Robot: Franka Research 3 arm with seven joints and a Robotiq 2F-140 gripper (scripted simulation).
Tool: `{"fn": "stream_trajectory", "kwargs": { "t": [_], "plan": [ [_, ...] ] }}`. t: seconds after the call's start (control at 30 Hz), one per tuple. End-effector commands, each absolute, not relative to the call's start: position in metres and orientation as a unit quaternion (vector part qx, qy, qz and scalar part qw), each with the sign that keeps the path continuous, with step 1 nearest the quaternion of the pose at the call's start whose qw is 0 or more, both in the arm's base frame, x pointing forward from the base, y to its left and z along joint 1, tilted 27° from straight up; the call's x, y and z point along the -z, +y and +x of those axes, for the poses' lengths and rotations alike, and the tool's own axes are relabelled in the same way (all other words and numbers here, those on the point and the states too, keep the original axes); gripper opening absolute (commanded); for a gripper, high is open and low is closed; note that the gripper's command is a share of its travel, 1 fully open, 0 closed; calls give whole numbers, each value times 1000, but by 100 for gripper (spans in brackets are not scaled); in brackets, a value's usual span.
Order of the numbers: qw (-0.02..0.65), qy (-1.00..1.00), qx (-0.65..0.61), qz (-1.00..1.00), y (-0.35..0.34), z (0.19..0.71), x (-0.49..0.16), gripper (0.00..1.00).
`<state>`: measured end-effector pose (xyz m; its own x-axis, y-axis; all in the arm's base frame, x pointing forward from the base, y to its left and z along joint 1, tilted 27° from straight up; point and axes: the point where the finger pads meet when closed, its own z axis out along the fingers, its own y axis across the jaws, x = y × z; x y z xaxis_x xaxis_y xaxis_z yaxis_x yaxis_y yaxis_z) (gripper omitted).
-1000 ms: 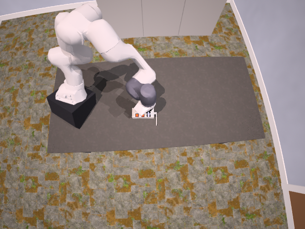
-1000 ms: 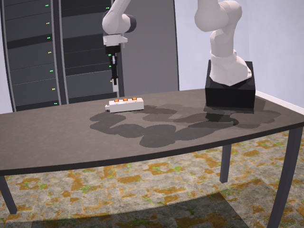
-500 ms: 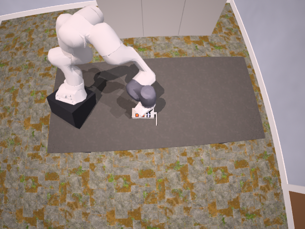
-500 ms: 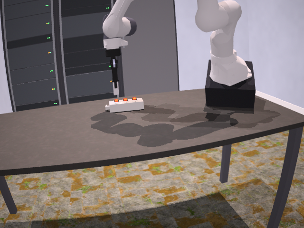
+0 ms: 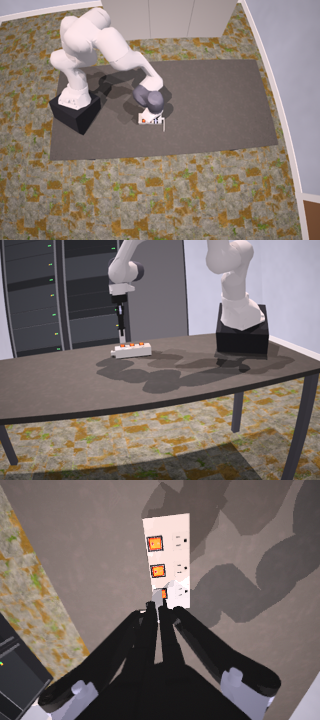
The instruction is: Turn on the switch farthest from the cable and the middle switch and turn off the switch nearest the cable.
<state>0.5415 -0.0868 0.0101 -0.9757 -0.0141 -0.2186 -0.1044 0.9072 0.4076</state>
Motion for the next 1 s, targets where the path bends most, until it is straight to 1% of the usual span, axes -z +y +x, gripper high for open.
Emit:
{"fn": "stream_trajectory", "kwargs": {
  "t": [0.0,0.97],
  "plan": [
    [108,971,-210,-26,-89,545,-8,0],
    [108,971,-210,-26,-87,545,-4,0]
  ]
}}
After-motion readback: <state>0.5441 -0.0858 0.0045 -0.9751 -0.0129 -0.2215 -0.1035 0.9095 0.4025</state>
